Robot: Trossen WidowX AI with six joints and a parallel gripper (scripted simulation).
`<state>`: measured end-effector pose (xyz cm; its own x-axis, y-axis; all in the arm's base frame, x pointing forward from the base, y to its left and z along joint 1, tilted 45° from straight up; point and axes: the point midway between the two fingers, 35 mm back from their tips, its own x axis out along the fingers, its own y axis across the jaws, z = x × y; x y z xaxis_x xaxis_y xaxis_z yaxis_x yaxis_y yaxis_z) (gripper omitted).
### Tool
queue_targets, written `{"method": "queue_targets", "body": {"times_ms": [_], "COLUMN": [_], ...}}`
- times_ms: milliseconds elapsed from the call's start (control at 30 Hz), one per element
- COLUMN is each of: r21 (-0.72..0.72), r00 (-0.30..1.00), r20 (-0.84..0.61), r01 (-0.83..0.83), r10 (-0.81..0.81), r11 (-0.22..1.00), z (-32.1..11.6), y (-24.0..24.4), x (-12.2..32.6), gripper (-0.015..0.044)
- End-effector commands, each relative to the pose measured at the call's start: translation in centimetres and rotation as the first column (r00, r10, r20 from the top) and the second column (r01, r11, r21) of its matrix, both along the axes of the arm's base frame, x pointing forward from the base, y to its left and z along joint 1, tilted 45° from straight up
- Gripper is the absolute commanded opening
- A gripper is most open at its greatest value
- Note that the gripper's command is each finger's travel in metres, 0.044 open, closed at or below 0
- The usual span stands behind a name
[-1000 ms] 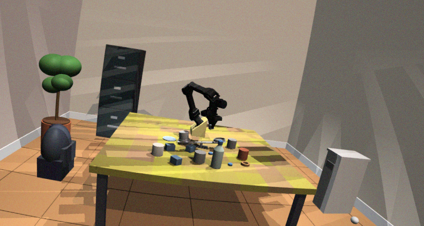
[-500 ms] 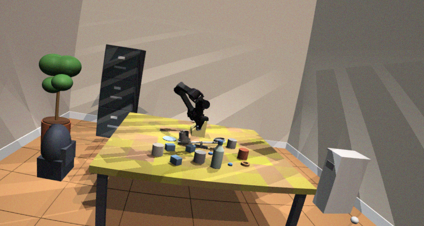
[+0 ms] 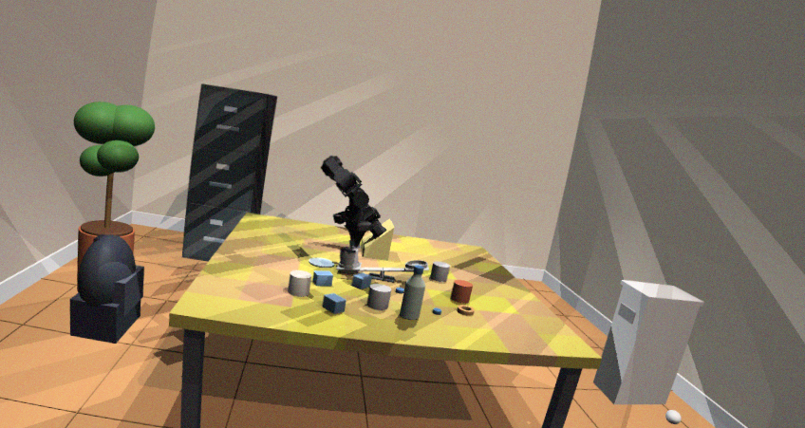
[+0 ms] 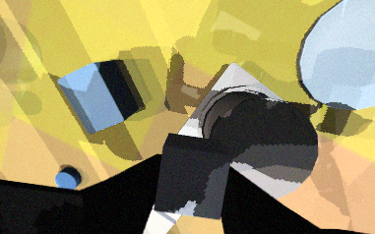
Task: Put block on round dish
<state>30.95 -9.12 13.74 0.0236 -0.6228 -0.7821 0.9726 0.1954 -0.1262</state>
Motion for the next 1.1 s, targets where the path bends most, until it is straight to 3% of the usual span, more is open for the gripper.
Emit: {"method": "queue_targets", "body": {"times_ms": [0,700,1067], "r21": [-0.013,-0.114,-0.117], "r00": [1.0,0.997,0.997], "r20": [-0.003,-0.044,-0.047], "r01": [-0.004,0.056,0.058], "r10": [0.004,-0.061,-0.064], "r11": [1.0,0.992,0.991], "z": [0.7,4.1,2.4], "y": [-1.4,-9.5,-11.4], "x": [-1.0,-10.5,-10.9], "gripper": [0.0,0.0,0.0]}}
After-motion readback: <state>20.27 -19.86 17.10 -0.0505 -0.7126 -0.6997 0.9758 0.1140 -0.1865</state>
